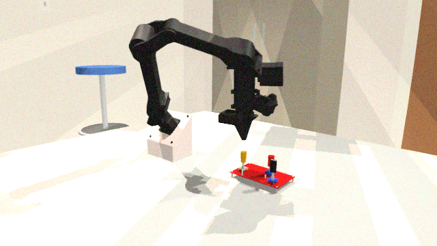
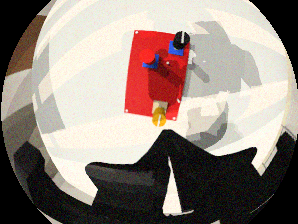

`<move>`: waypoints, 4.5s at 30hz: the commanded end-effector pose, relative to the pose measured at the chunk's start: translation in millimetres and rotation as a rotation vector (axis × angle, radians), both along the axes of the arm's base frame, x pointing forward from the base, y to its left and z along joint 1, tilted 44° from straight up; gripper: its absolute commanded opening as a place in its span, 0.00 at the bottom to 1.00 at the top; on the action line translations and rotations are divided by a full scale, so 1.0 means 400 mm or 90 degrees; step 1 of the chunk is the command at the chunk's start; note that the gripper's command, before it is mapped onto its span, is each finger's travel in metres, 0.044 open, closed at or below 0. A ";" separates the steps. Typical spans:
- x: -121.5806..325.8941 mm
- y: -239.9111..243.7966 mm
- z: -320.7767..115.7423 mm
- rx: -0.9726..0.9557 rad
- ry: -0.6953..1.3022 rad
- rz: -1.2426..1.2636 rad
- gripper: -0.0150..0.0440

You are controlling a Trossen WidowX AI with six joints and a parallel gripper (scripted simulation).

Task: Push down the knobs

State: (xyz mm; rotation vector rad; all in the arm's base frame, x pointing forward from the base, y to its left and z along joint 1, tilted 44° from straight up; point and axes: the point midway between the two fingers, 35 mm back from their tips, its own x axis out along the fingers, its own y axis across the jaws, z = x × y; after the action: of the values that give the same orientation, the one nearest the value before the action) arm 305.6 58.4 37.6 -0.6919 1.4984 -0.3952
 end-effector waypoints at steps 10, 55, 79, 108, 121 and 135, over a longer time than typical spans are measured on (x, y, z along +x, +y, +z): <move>-0.015 0.031 -0.004 -0.050 0.057 0.082 0.25; -0.007 -0.044 -0.081 -0.051 0.057 0.082 0.25; -0.006 -0.047 -0.085 -0.051 0.057 0.082 0.25; -0.005 -0.063 -0.101 -0.051 0.057 0.082 0.25; -0.004 -0.071 -0.109 -0.051 0.057 0.082 0.25; -0.003 -0.077 -0.115 -0.051 0.057 0.082 0.25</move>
State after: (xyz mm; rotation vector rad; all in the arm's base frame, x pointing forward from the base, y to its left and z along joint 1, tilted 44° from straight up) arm 302.5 33.9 -3.5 -0.8739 1.5153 -0.3205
